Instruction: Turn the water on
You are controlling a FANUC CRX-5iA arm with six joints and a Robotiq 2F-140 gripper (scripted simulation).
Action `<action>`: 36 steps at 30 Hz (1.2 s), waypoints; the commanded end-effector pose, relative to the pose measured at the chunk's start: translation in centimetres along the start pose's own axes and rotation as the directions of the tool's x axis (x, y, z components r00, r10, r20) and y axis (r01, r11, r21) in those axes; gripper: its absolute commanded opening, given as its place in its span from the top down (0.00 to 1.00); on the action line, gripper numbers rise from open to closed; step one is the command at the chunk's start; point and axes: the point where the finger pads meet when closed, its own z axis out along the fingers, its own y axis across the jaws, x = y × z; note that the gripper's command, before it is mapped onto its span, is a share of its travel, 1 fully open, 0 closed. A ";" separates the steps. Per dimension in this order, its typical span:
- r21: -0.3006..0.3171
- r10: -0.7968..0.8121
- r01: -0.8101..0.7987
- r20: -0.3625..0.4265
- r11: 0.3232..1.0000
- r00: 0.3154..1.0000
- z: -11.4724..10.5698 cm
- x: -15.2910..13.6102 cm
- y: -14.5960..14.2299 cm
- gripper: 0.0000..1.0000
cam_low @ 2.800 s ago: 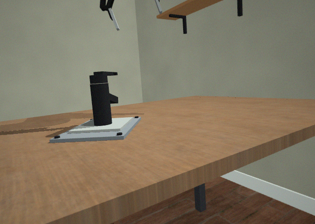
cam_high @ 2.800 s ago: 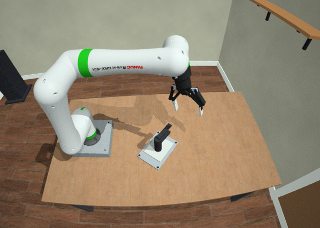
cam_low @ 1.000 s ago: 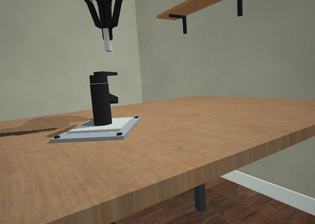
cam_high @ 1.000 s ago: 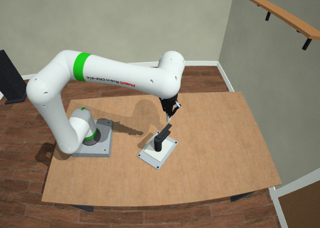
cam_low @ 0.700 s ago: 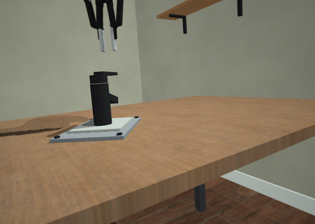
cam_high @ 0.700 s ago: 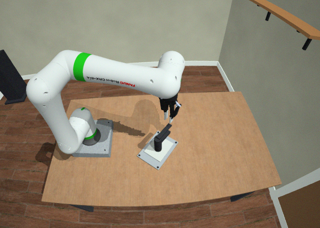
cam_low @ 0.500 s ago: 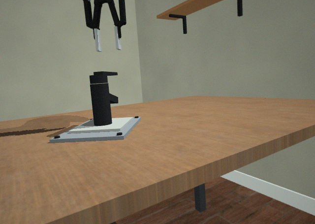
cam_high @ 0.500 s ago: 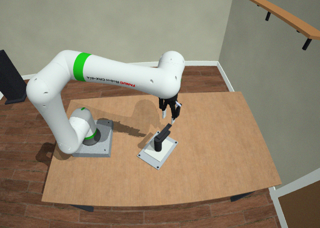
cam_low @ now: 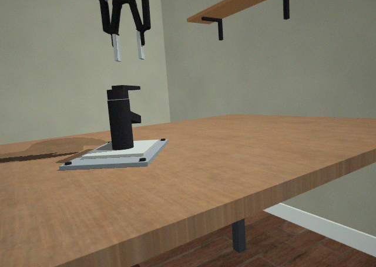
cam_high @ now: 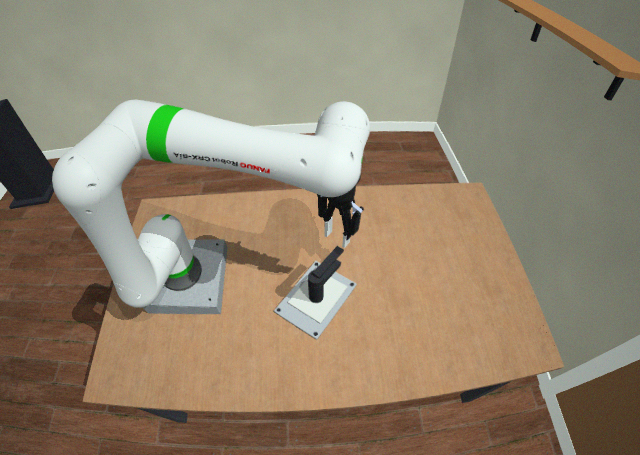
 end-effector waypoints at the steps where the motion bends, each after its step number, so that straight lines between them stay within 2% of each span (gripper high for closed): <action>1: 0.000 0.000 0.000 0.000 1.000 1.000 0.0 0.0 0.0 0.63; 22: 0.000 0.000 0.000 0.000 1.000 1.000 0.2 0.0 0.0 0.63; 36: 0.000 0.000 0.000 0.000 1.000 1.000 1.8 0.0 0.0 0.63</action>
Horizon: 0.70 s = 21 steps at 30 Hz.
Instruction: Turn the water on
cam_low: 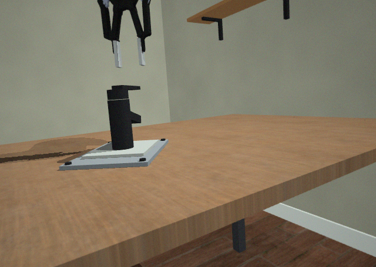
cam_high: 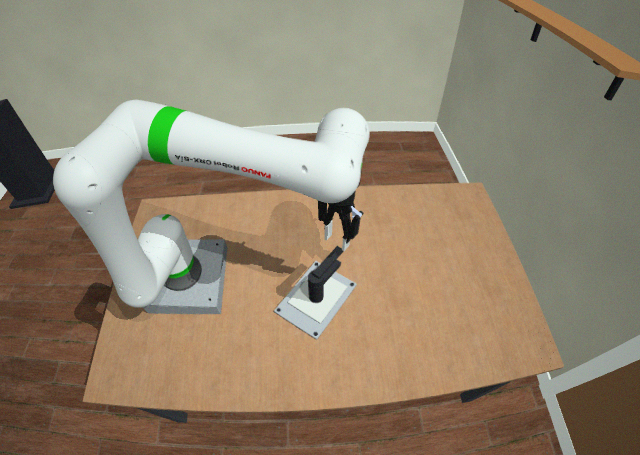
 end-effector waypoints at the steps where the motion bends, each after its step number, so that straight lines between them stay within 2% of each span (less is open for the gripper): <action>1: 0.000 0.000 0.000 0.000 1.000 1.000 0.4 0.0 0.0 0.63; 21: 0.000 0.000 0.000 0.000 1.000 1.000 3.0 0.0 0.0 0.63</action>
